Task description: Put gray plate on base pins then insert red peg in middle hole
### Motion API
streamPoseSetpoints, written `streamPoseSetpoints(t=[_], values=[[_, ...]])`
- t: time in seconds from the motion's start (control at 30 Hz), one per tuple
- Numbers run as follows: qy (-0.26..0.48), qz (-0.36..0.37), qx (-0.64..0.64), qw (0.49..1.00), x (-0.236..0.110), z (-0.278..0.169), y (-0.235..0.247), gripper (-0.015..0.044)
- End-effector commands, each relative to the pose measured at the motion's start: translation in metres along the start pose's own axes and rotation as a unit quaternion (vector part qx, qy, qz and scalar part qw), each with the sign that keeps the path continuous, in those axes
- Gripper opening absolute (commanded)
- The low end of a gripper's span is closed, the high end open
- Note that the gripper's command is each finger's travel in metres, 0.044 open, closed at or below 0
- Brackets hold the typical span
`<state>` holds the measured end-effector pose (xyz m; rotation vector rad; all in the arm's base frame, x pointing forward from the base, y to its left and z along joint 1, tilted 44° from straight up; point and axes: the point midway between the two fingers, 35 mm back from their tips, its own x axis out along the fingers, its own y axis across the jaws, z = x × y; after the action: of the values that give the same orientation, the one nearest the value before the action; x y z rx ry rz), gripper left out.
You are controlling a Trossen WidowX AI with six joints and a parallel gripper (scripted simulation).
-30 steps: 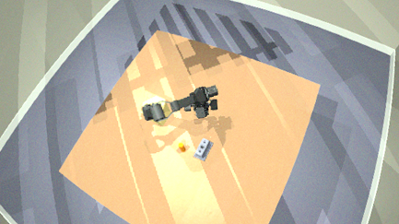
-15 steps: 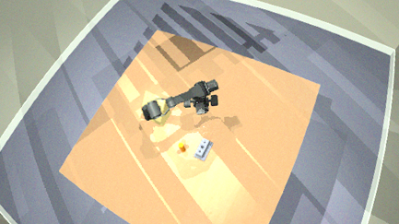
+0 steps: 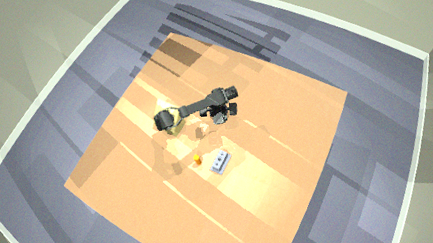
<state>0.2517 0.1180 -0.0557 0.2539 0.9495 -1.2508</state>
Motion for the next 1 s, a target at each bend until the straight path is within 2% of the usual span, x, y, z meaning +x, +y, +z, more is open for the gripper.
streamPoseSetpoints(t=[0.0,0.97], values=[[0.001,0.006,-0.001,1.0,-0.004,0.013,0.004,0.0],[0.01,0.011,0.002,1.0,-0.008,0.093,0.012,0.0]])
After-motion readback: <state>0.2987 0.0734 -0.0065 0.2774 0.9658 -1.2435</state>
